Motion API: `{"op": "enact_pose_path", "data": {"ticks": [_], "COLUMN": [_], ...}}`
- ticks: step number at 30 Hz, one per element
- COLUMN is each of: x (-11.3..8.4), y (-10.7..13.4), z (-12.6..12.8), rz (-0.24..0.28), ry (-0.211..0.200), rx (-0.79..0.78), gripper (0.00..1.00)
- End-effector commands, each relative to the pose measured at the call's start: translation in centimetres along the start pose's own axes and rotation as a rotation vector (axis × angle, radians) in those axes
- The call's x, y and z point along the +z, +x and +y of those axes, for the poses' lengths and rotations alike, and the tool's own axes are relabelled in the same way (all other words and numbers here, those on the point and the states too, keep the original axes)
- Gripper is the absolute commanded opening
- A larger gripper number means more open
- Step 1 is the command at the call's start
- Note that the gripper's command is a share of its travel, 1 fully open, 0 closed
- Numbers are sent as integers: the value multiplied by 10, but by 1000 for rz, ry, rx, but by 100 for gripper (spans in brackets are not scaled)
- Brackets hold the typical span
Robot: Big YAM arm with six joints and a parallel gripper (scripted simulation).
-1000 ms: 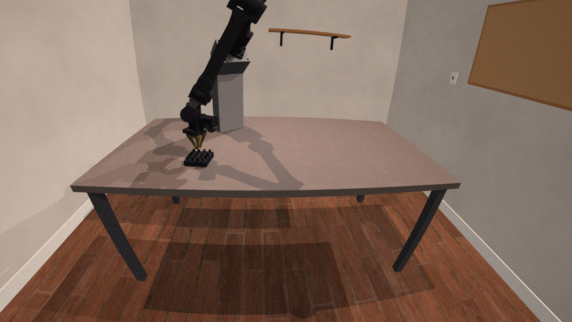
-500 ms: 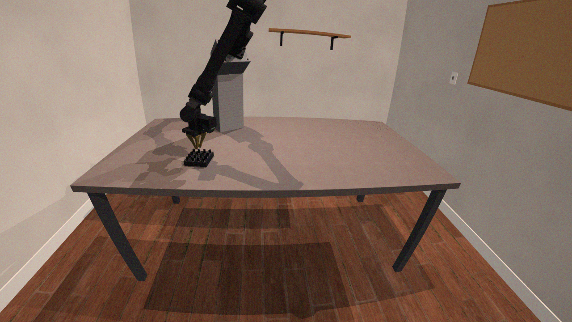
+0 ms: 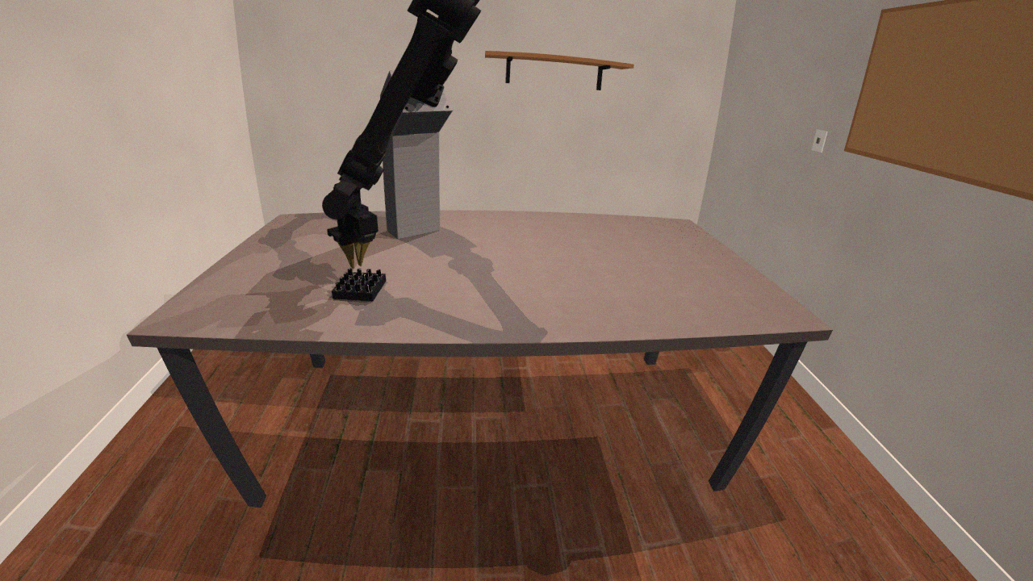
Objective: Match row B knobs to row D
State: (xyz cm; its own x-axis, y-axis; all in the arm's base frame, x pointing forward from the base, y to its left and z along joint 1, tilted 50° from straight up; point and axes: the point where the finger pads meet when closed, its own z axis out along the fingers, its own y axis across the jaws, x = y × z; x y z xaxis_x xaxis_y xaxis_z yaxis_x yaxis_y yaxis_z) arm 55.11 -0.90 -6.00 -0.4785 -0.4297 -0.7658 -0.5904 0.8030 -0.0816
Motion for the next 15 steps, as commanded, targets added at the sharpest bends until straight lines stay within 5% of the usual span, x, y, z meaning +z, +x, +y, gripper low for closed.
{"op": "enact_pose_path", "data": {"ticks": [1, 15], "x": [-12, -16], "y": [1, 4], "z": [-4, -8], "rz": [-4, -4], "ry": [15, 19], "rx": [156, 449], "gripper": [18, 18]}}
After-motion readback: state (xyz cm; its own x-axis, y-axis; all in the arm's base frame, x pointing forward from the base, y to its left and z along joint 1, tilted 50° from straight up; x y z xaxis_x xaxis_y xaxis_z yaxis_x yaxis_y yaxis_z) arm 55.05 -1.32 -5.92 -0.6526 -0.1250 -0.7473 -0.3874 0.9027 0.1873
